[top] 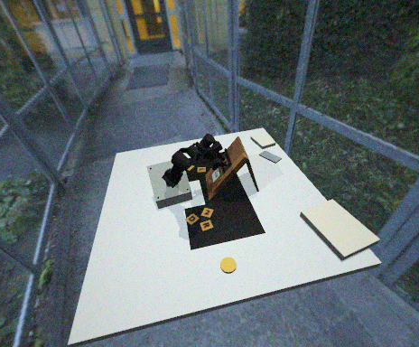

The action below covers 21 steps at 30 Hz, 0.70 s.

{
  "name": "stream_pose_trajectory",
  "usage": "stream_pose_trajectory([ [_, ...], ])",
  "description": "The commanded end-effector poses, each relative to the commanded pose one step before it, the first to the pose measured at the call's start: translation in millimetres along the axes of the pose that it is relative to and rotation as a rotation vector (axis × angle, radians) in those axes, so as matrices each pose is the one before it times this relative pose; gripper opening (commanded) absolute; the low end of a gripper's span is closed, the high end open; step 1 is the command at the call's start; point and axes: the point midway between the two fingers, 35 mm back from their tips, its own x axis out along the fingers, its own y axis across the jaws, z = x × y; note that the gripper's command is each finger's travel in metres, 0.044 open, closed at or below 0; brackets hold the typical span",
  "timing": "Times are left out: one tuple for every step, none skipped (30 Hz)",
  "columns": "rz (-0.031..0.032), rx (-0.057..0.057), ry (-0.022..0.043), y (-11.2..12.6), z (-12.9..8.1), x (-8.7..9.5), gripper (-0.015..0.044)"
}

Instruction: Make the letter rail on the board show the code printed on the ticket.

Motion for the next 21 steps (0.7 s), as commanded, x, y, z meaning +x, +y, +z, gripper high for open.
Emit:
stream_pose_trajectory([
  [0.0035, -0.0081, 0.00284, -1.71, -2.31, -0.18, 0.0],
  [-0.00001, 0.0, 0.0, -0.49, -0.01, 0.0, 0.0],
  [-0.00001, 0.0, 0.0, -0.48, -0.01, 0.0, 0.0],
  [-0.00001, 0.0, 0.0, -0.48, -0.01, 0.0, 0.0],
  [-0.00001, 0.0, 0.0, -0.47, -0.01, 0.0, 0.0],
  [-0.00001, 0.0, 0.0, -0.47, -0.01, 0.0, 0.0],
  [-0.00001, 0.0, 0.0, -0.46, -0.01, 0.0, 0.0],
  [-0.00001, 0.0, 0.00001, -0.49, -0.01, 0.0, 0.0],
  [-0.00001, 0.0, 0.0, -0.49, -0.02, 0.0, 0.0],
  [-0.00001, 0.0, 0.0, -0.48, -0.02, 0.0, 0.0],
  [-0.00001, 0.0, 0.0, -0.48, -0.02, 0.0, 0.0],
  [-0.00001, 0.0, 0.0, -0.47, -0.02, 0.0, 0.0],
  [-0.00001, 0.0, 0.0, -0.47, -0.02, 0.0, 0.0],
  [-0.00001, 0.0, 0.0, -0.46, -0.02, 0.0, 0.0],
  [-0.00001, 0.0, 0.00001, -0.45, -0.02, 0.0, 0.0],
  [-0.00001, 0.0, 0.0, -0.45, -0.02, 0.0, 0.0],
  [-0.00001, 0.0, 0.0, -0.48, -0.02, 0.0, 0.0],
  [-0.00001, 0.0, 0.0, -0.49, -0.02, 0.0, 0.0],
  [-0.00001, 0.0, 0.0, -0.48, -0.02, 0.0, 0.0],
  [-0.00001, 0.0, 0.0, -0.48, -0.02, 0.0, 0.0],
  [-0.00001, 0.0, 0.0, -0.47, -0.02, 0.0, 0.0],
])
